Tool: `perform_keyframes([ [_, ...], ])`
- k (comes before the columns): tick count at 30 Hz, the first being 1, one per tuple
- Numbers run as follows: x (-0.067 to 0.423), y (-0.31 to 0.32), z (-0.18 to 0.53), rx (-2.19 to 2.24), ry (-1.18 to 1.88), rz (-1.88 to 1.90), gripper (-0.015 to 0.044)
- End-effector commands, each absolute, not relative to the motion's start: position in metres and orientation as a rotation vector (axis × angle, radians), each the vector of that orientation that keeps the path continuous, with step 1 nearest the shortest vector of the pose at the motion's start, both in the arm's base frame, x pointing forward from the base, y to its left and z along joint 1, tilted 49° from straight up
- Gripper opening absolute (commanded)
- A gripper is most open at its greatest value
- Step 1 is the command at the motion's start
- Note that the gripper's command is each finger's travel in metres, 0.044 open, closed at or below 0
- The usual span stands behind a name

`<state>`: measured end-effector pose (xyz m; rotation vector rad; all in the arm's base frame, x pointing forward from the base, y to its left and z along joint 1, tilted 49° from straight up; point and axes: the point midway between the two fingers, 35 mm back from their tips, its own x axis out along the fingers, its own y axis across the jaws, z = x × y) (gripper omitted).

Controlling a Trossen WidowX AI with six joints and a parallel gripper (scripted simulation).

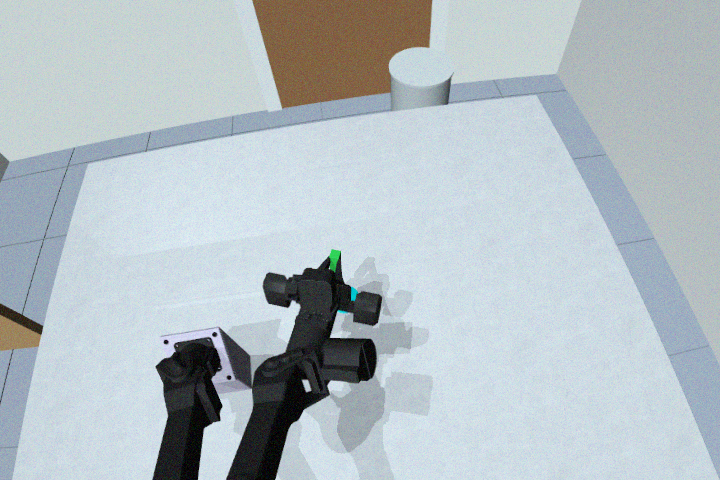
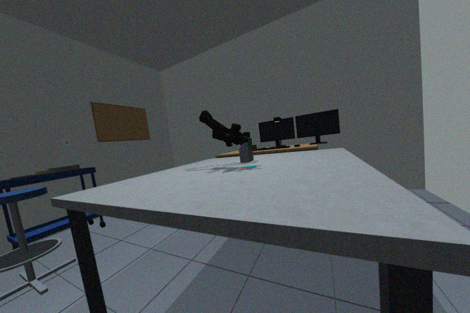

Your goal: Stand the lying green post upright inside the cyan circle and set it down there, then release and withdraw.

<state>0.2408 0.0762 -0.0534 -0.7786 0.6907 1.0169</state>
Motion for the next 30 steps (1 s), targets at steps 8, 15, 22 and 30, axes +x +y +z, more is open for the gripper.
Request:
perform_keyframes([
  [8,0.2391,0.0759,-0.0438,-0.800,0.593,1.017,0.0023],
  [15,0.2386,0.0756,-0.0414,-0.807,0.567,1.015,0.0023],
  [22,0.2386,0.0756,-0.0414,-0.807,0.567,1.015,0.0023],
  [30,0.2387,0.0752,-0.0417,-0.807,0.567,1.015,0.0023],
])
